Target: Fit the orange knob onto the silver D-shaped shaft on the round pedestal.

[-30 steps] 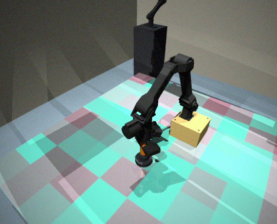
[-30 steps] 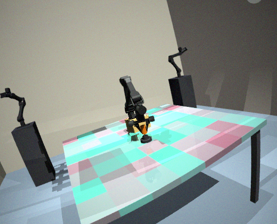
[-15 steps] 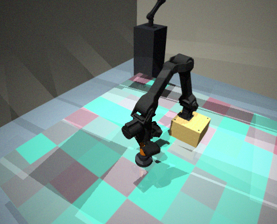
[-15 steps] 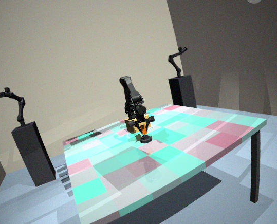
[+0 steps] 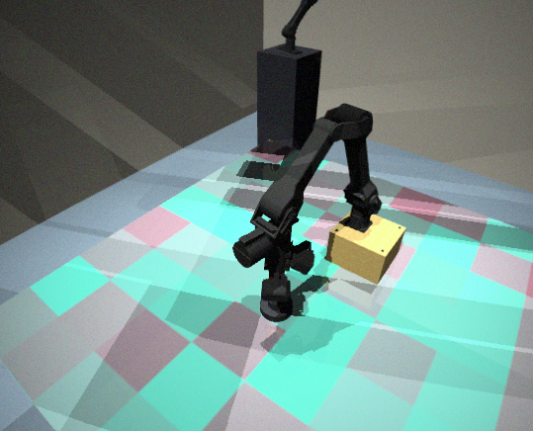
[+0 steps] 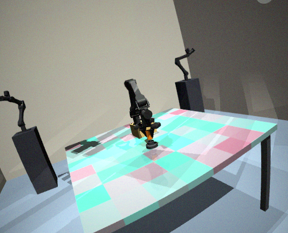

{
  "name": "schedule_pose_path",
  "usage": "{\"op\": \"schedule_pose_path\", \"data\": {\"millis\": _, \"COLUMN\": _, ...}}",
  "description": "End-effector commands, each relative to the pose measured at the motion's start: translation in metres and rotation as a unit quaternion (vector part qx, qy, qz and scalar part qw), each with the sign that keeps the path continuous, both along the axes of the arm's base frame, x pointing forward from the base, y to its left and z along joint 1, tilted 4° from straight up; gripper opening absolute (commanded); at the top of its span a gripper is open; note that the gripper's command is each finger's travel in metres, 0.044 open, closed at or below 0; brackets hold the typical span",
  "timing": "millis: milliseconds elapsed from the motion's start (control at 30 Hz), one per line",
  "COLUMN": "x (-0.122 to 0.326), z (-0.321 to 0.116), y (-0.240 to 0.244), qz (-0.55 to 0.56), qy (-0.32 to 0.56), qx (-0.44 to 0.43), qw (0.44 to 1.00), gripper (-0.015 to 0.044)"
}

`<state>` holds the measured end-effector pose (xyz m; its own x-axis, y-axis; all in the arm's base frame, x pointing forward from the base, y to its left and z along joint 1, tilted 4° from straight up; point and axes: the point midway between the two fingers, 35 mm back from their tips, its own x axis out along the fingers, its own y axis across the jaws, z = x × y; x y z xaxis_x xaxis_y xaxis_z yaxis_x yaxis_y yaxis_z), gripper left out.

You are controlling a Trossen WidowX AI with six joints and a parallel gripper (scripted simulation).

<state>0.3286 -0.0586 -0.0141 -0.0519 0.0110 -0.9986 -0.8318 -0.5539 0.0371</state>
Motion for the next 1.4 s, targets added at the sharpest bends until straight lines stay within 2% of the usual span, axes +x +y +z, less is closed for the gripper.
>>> {"op": "schedule_pose_path", "data": {"millis": 0, "x": 0.0014, "z": 0.0003, "y": -0.0011, "qz": -0.114, "qy": -0.001, "qx": -0.008, "qw": 0.993, "gripper": 0.0000}}
{"op": "schedule_pose_path", "data": {"millis": 233, "x": 0.0003, "z": -0.0013, "y": -0.0013, "qz": -0.351, "qy": 0.001, "qx": -0.019, "qw": 0.936, "gripper": 0.0000}}
{"op": "schedule_pose_path", "data": {"millis": 533, "x": -0.0036, "z": -0.0008, "y": -0.0003, "qz": -0.613, "qy": 0.004, "qx": -0.032, "qw": 0.789, "gripper": 0.0000}}
{"op": "schedule_pose_path", "data": {"millis": 633, "x": -0.0043, "z": 0.0009, "y": 0.0002, "qz": -0.636, "qy": 0.004, "qx": -0.033, "qw": 0.771, "gripper": 0.0000}}
{"op": "schedule_pose_path", "data": {"millis": 1367, "x": 0.0020, "z": 0.0014, "y": -0.0008, "qz": -0.636, "qy": 0.004, "qx": -0.033, "qw": 0.771, "gripper": 0.0000}}
